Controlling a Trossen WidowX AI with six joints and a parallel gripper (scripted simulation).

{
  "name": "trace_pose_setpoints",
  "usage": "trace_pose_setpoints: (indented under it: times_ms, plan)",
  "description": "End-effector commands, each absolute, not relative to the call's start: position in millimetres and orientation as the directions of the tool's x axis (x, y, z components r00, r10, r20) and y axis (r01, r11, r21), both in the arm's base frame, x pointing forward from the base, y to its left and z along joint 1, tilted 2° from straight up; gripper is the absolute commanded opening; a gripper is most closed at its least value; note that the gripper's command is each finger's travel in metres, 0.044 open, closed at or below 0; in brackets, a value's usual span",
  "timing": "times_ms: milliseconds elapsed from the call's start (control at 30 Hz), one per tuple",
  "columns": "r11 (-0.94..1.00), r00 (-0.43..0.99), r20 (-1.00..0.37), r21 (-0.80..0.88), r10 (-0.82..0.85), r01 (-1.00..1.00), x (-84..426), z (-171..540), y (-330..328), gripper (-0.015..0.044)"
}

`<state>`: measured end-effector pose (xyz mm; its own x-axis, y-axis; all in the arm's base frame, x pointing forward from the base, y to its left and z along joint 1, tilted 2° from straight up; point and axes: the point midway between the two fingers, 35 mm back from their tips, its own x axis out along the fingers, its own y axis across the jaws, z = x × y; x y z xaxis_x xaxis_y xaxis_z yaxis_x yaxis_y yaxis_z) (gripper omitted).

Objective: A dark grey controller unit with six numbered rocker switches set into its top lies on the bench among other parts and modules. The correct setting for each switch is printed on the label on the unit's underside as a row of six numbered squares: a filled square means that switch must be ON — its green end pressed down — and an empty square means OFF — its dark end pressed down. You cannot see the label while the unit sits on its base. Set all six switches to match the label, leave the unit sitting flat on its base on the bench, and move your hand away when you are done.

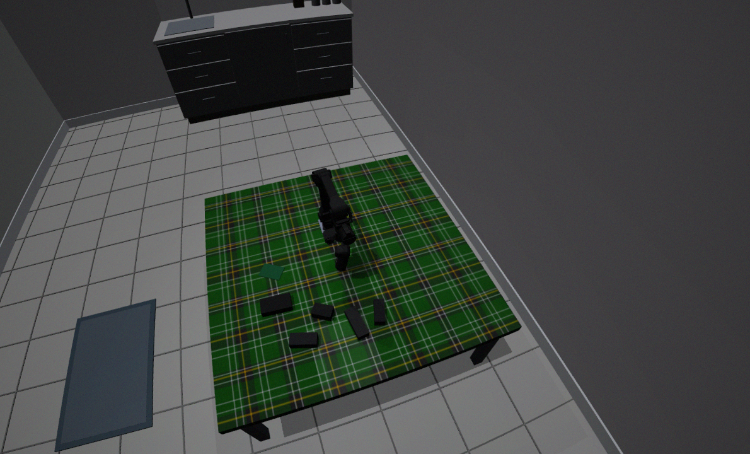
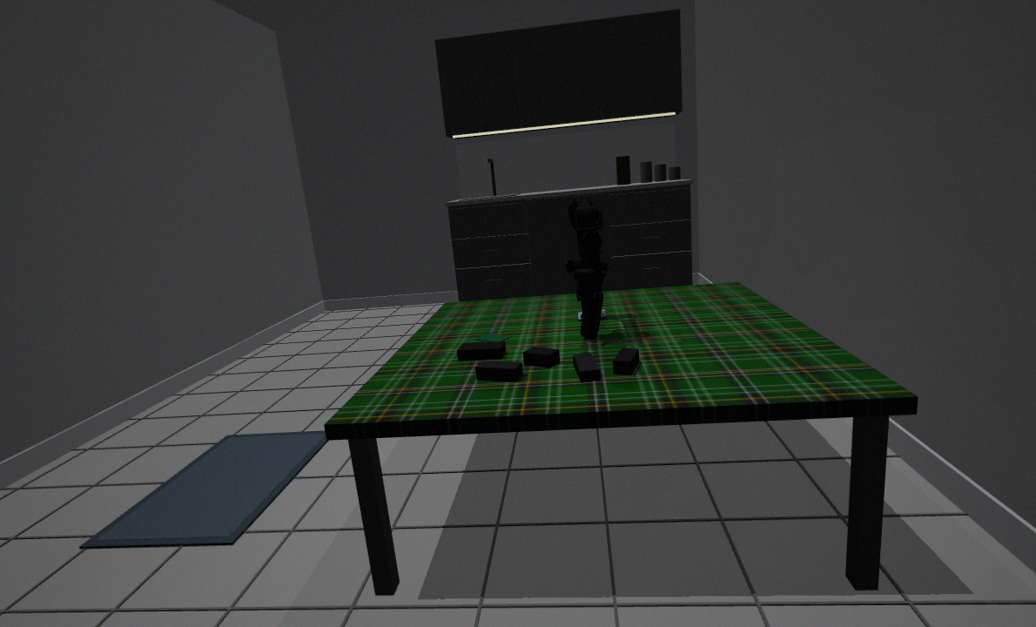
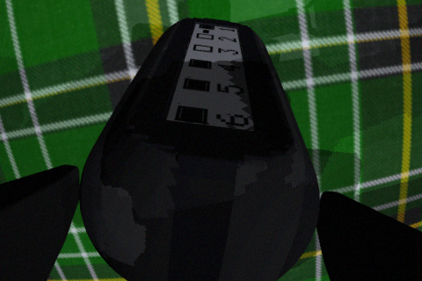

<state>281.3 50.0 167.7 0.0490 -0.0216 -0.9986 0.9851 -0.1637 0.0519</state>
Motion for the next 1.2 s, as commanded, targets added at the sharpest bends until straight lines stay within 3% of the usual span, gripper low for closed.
trace_pose_setpoints:
  times_ms: [0,1167]
  plan:
    - [-0.162,0.038,-0.999,0.043,-0.031,0.986,279.1,165.0,43.8,0.0338]
    - [-0.161,0.038,-0.999,0.043,-0.033,0.986,274.5,164.6,15.4,0.0338]
